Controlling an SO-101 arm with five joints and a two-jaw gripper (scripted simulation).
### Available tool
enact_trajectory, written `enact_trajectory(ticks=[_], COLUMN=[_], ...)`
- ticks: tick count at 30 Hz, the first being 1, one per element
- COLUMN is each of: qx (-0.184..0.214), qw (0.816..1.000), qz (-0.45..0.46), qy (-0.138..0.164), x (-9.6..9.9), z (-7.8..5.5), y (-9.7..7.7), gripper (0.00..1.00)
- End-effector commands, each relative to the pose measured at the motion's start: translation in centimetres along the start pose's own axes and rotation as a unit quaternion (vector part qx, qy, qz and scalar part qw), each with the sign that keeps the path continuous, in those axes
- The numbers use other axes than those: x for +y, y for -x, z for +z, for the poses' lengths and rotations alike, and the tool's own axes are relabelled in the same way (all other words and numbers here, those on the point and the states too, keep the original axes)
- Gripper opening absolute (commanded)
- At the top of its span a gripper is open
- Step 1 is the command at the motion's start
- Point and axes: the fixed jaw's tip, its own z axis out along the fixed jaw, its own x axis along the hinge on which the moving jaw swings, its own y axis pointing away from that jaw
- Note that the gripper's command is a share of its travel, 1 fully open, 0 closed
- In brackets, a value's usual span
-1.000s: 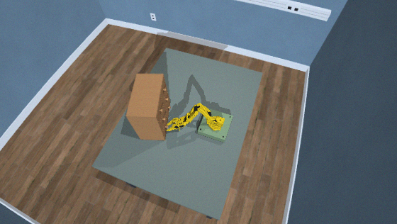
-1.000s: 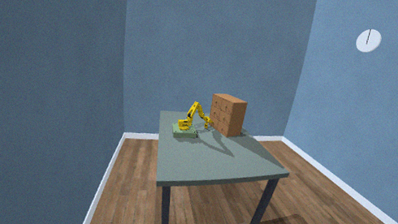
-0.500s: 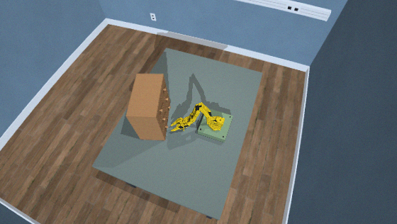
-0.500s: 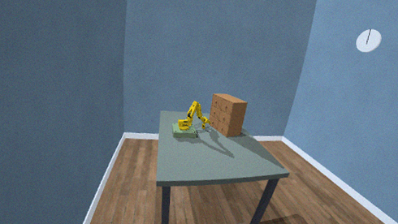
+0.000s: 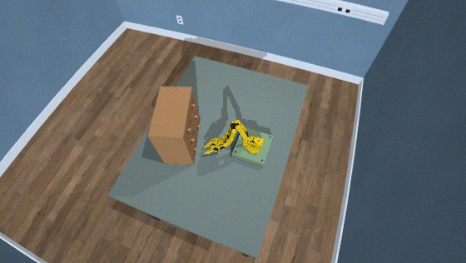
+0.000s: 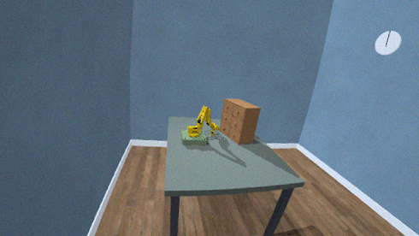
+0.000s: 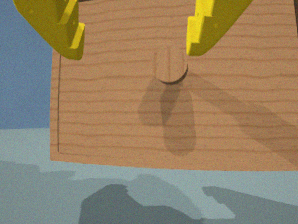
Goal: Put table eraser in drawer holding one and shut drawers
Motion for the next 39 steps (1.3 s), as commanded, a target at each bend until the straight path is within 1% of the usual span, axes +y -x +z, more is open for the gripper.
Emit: enact_trajectory(ticks=[1, 3, 8, 18, 20, 27, 35, 37, 39], qx=[0.009, 0.009, -0.005, -0.034, -0.034, -0.055, -0.078, -0.078, -0.084], qw=[1.000, 1.000, 1.000, 0.999, 0.999, 0.998, 0.997, 0.997, 0.996], qz=[0.003, 0.003, 0.004, 0.005, 0.005, 0.005, 0.006, 0.006, 0.006], qy=[-0.004, -0.004, -0.004, -0.005, -0.005, -0.005, -0.006, -0.006, -0.006], x=[-0.2, -0.2, -0.3, -0.3, -0.3, -0.4, -0.4, -0.4, -0.5], z=[-0.2, -0.2, -0.4, -1.3, -1.3, -2.3, -3.8, -3.8, -4.3], y=[-0.4, -0.4, -1.2, -2.6, -2.6, -3.4, -4.2, -4.2, -4.4], gripper=[0.21, 0.21, 0.21, 0.21, 0.21, 0.21, 0.21, 0.21, 0.21])
